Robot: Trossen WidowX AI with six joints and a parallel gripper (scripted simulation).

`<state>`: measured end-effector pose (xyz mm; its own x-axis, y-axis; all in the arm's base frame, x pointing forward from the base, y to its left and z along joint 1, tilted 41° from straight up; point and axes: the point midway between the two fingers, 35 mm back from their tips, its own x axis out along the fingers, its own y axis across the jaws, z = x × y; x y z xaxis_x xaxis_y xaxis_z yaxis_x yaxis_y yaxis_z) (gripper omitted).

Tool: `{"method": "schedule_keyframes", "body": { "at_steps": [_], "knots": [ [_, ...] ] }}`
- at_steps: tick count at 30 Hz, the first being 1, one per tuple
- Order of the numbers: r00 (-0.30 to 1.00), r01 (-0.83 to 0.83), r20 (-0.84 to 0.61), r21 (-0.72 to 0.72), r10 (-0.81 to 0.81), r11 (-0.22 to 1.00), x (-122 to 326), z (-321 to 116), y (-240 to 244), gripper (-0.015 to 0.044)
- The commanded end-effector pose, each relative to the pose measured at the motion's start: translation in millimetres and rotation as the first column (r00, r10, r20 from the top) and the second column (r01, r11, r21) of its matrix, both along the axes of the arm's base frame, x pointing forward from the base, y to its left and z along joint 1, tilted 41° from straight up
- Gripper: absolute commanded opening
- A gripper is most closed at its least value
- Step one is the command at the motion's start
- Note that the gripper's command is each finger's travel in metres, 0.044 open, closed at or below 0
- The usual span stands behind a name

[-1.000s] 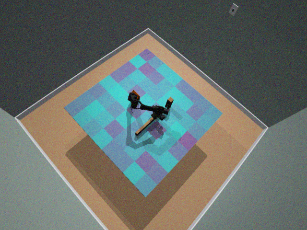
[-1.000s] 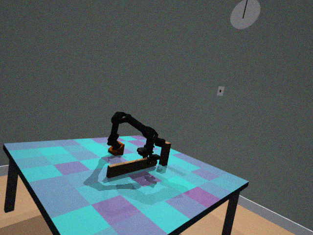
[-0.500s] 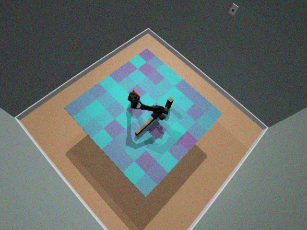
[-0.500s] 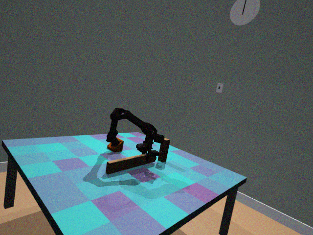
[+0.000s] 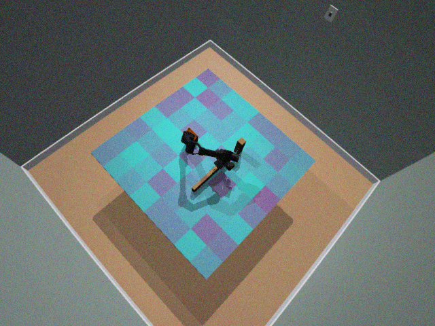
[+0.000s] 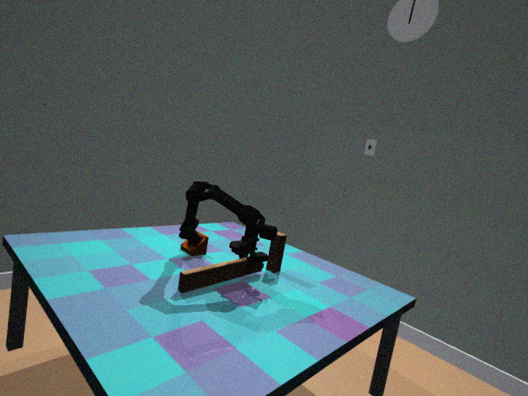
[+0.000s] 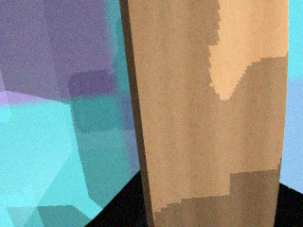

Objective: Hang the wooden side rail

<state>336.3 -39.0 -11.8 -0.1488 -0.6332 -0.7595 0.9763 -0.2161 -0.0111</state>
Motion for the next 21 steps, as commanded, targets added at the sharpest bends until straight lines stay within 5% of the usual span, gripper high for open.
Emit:
{"method": "schedule_keyframes", "body": {
  "at_steps": [1,21],
  "knots": [
    [1.0,-0.009,0.014,-0.002,0.009,1.0,3.2,4.0,4.7,0.0],
    [1.0,-0.009,0.014,-0.002,0.009,1.0,3.7,6.5,6.9,0.0]
  ]
}}
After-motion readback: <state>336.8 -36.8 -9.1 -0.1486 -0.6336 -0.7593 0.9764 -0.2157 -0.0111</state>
